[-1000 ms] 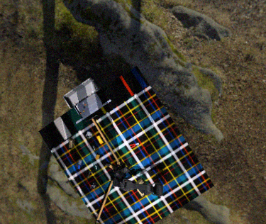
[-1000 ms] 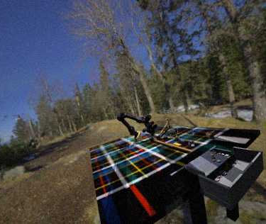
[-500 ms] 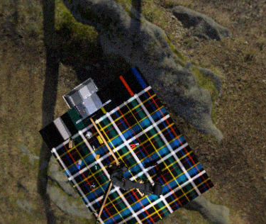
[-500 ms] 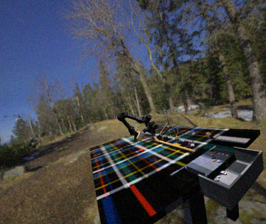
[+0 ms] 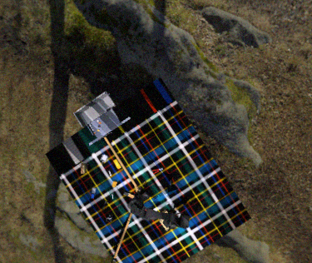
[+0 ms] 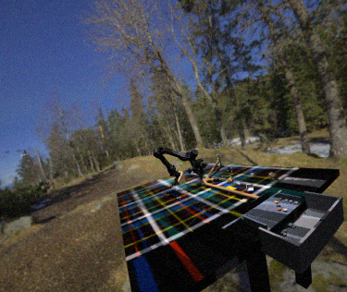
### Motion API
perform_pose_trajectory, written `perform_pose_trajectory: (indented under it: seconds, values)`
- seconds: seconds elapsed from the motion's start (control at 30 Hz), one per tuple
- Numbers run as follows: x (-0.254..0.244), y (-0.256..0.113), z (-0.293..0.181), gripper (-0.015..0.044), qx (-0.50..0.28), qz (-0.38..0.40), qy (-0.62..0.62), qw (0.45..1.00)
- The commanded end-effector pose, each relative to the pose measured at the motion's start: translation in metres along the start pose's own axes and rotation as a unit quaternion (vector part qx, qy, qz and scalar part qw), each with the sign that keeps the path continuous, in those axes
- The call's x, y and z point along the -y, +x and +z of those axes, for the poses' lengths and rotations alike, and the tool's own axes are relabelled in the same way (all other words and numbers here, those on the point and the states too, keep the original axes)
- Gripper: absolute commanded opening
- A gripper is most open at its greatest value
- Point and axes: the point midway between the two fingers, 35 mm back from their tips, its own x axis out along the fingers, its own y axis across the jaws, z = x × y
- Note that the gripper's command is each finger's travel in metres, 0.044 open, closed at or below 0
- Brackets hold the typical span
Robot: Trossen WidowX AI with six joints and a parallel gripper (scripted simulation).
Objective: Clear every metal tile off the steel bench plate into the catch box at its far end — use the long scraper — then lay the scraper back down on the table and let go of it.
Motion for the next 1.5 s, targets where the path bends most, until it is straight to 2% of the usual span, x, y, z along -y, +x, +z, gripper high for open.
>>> perform_pose_trajectory:
  seconds: [0.0, 0.67, 1.47]
  values:
    - [0.003, 0.004, 0.010, 0.0000, 0.005, 0.000, 0.005, 1.000]
    - [0.026, 0.016, 0.025, 0.0000, 0.008, -0.002, 0.005, 1.000]
    - [0.016, 0.038, 0.055, 0.0000, 0.009, -0.002, 0.005, 1.000]
